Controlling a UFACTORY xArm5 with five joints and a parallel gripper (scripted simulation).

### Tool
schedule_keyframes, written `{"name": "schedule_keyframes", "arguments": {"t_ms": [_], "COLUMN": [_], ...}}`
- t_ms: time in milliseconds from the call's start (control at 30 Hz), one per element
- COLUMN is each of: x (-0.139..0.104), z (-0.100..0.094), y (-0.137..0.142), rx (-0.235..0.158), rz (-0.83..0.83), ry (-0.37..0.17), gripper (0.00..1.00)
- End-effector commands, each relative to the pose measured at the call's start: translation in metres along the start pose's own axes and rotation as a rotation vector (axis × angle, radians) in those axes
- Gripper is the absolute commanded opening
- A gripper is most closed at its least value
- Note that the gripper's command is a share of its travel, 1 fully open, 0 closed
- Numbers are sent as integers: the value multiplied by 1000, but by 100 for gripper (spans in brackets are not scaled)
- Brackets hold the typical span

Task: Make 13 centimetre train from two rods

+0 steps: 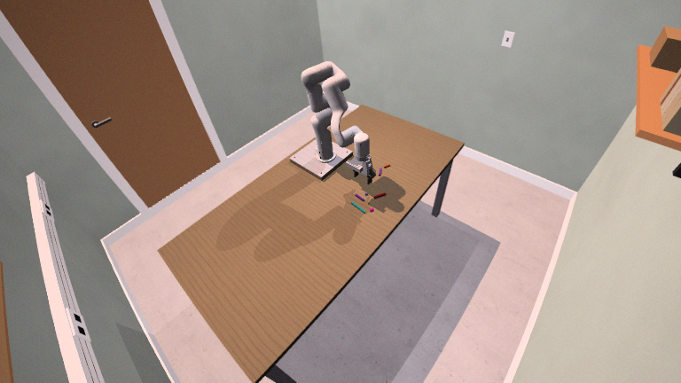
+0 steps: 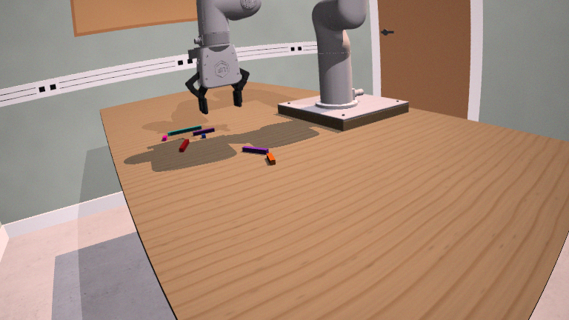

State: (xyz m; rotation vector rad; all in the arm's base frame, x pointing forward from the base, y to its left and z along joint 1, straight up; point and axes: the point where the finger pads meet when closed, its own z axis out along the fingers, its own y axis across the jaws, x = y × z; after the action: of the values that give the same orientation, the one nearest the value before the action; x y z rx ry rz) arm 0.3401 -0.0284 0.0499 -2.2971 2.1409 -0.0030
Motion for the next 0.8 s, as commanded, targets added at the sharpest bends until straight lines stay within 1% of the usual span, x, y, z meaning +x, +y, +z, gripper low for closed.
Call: {"name": "schedule_keyframes", "arguments": {"t_ms": [0,767], "x": [0,0], "z": [-1,-1], "y": [-1,-2], "rx": [3,3], "rz": [0,-15], "ry": [0,0], "gripper": [100,100]}}
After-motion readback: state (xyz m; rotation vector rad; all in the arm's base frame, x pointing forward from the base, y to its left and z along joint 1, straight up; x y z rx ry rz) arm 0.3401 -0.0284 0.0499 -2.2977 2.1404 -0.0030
